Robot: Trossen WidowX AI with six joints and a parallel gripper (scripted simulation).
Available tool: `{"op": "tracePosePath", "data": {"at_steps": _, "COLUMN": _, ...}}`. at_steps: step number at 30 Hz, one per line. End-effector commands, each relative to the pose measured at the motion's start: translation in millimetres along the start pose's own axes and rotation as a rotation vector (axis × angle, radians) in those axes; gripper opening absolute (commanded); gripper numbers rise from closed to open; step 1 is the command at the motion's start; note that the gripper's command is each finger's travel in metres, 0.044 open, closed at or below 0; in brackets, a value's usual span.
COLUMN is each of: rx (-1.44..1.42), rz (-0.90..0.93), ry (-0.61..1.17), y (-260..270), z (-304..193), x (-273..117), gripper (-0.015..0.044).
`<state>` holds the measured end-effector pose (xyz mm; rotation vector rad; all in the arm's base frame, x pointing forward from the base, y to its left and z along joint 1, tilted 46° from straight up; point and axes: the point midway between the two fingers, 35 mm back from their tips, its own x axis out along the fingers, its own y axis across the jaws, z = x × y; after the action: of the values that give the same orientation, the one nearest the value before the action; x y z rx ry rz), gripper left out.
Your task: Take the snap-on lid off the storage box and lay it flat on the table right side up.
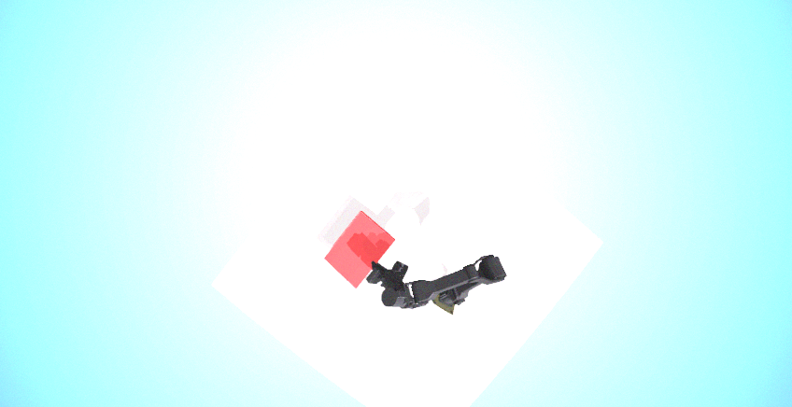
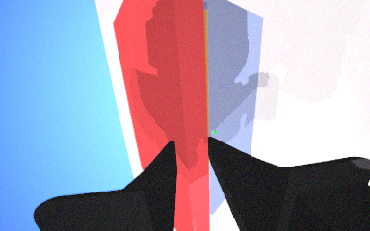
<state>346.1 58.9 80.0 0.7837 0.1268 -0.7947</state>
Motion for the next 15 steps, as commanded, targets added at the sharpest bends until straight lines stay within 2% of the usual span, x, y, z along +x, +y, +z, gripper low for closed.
{"op": "tracePosePath", "data": {"at_steps": 1, "rx": 0.007, "rz": 0.008, "ry": -0.002, "y": 8.4, "z": 0.8, "x": -4.1, "gripper": 0.0}}
{"op": "tracePosePath", "data": {"at_steps": 15, "rx": 0.008, "rz": 0.008, "ry": -0.001, "y": 27.3, "z": 0.9, "x": -10.0, "gripper": 0.0}}
